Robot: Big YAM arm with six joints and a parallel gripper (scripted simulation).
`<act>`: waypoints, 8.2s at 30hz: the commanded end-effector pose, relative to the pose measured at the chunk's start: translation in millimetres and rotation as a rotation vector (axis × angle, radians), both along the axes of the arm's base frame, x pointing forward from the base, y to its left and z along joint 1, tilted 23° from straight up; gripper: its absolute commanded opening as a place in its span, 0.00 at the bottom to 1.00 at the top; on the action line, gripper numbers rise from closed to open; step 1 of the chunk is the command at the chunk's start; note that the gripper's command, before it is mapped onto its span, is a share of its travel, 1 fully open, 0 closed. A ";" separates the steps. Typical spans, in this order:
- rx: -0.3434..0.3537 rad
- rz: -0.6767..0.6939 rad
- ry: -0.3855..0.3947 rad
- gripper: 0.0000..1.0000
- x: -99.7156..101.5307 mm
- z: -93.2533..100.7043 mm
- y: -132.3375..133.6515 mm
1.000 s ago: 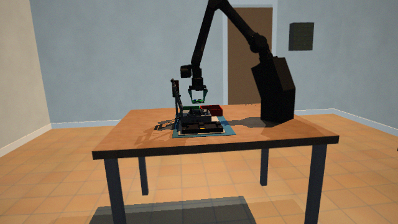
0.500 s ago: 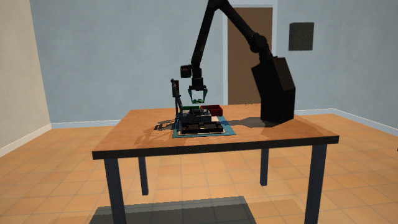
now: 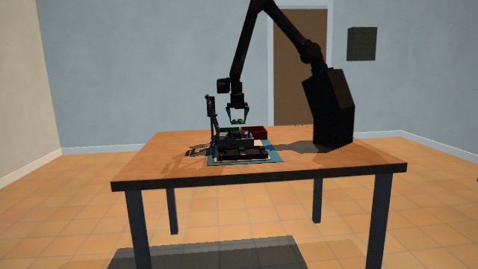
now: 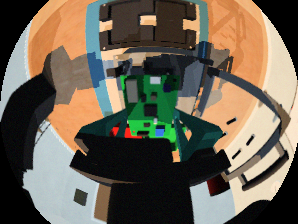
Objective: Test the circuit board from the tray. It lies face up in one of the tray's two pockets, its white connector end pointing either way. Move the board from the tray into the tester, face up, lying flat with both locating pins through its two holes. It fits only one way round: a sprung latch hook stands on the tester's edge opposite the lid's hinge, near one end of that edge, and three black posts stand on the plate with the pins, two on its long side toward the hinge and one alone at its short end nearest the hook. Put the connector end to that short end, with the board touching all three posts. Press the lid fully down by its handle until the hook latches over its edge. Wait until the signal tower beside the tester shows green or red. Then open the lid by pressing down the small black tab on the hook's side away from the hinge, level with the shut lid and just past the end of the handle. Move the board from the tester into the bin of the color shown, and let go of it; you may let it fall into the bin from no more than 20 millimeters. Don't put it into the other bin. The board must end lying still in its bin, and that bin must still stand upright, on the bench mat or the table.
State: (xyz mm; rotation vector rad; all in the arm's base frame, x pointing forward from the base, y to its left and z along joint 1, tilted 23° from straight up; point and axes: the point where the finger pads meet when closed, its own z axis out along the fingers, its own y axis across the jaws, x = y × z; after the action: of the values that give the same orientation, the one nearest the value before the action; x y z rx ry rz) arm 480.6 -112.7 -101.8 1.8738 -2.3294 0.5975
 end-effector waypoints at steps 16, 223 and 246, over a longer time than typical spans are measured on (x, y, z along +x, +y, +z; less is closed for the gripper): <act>0.001 -0.017 -0.042 0.72 10.2 14.1 -8.3; -0.001 -0.008 -0.027 0.72 17.2 -32.1 -28.5; -0.001 -0.008 -0.025 0.72 15.9 -34.3 -28.3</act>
State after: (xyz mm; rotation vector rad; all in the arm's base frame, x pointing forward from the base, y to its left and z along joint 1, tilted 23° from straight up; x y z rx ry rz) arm 489.3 -133.0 -141.9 1.8697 -2.3342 0.5986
